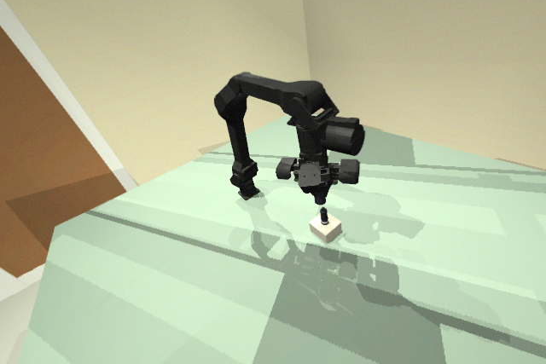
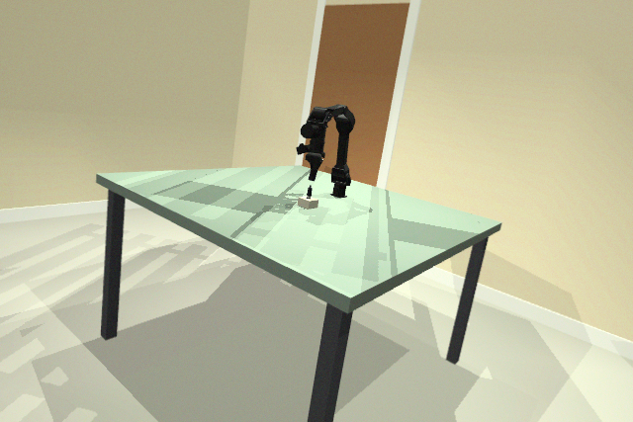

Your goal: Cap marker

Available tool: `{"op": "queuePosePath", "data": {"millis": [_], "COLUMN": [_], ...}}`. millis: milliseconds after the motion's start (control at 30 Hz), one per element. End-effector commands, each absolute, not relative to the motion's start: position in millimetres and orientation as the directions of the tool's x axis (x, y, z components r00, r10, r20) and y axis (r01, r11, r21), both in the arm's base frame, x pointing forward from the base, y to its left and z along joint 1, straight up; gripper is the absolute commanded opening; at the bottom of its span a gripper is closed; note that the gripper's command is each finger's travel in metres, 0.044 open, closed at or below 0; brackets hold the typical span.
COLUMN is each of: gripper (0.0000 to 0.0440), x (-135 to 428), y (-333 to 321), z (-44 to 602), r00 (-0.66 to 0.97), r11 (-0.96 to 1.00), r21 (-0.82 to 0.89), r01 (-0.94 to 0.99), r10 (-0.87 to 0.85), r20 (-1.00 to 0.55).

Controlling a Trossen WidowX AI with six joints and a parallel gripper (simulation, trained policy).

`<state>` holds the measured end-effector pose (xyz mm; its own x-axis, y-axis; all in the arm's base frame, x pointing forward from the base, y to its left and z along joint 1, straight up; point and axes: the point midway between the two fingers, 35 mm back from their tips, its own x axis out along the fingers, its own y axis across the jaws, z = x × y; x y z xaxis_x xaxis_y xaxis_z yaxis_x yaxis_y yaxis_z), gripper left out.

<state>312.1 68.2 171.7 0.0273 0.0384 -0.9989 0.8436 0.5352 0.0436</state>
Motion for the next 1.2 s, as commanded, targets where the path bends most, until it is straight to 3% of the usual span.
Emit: {"op": "queuePosePath", "data": {"millis": [0, 1167], "gripper": [0.0026, 0.0001], "x": [314.6, 321.3], "y": [74.6, 71.8], "z": [165.5, 99.5], "r00": [-0.003, -0.098], "r11": [0.525, 0.517], "r21": [0.018, -0.066], "r01": [0.851, 0.854], "r10": [0.039, 0.034], "r20": [-0.999, -0.995]}}
